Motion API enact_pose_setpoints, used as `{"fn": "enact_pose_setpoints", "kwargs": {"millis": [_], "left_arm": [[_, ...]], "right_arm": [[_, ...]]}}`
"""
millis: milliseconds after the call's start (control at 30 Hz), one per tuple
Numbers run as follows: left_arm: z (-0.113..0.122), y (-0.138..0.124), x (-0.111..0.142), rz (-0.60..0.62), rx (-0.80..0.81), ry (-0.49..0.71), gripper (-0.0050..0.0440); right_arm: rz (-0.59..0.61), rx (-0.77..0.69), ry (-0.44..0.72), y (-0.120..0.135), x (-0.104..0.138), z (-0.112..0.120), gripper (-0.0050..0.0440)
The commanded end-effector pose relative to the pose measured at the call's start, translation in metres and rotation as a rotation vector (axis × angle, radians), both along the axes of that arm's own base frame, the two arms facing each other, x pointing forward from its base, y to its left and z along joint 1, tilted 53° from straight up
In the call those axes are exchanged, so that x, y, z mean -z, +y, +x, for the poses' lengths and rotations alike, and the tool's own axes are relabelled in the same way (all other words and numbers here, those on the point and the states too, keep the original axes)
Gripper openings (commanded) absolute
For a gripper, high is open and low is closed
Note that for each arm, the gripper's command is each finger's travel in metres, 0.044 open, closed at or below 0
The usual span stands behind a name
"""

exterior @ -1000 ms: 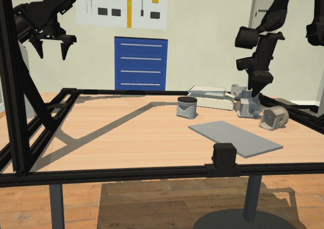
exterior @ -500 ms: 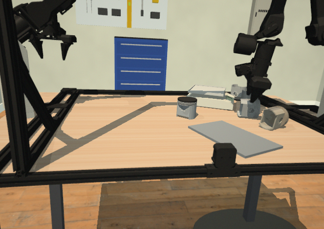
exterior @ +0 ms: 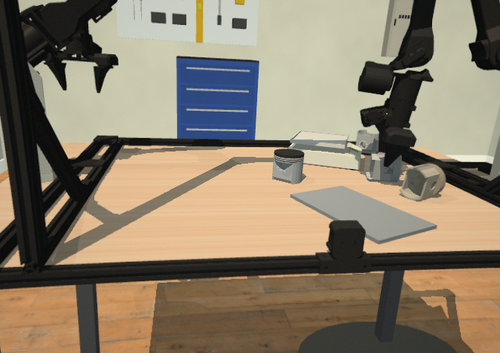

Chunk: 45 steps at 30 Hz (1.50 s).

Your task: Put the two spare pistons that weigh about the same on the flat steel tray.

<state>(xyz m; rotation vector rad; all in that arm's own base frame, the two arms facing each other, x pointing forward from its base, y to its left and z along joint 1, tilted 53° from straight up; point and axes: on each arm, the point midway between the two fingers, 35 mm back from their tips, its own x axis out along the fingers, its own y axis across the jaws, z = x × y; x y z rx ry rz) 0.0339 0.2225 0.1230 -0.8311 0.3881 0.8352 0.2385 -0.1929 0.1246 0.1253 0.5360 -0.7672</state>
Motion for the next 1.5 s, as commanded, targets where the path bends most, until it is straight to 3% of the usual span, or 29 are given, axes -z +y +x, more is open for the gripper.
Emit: {"fn": "enact_pose_setpoints", "kwargs": {"millis": [0,433,467,1467], "left_arm": [[0.000,0.000,0.000,0.001,0.002,-0.002,0.0440],[0.000,0.000,0.000,0.001,0.002,-0.002,0.0440],[0.000,0.000,0.000,0.001,0.002,-0.002,0.0440],[0.000,0.000,0.000,0.001,0.002,-0.002,0.0440]], "right_arm": [[0.003,-0.006,0.008,-0.004,0.006,0.004,0.0378],[0.004,-0.007,0.009,-0.015,0.014,0.015,0.0378],[0.004,-0.007,0.009,-0.015,0.014,0.015,0.0158],[0.004,-0.007,0.009,-0.013,0.012,0.012,0.0158]]}}
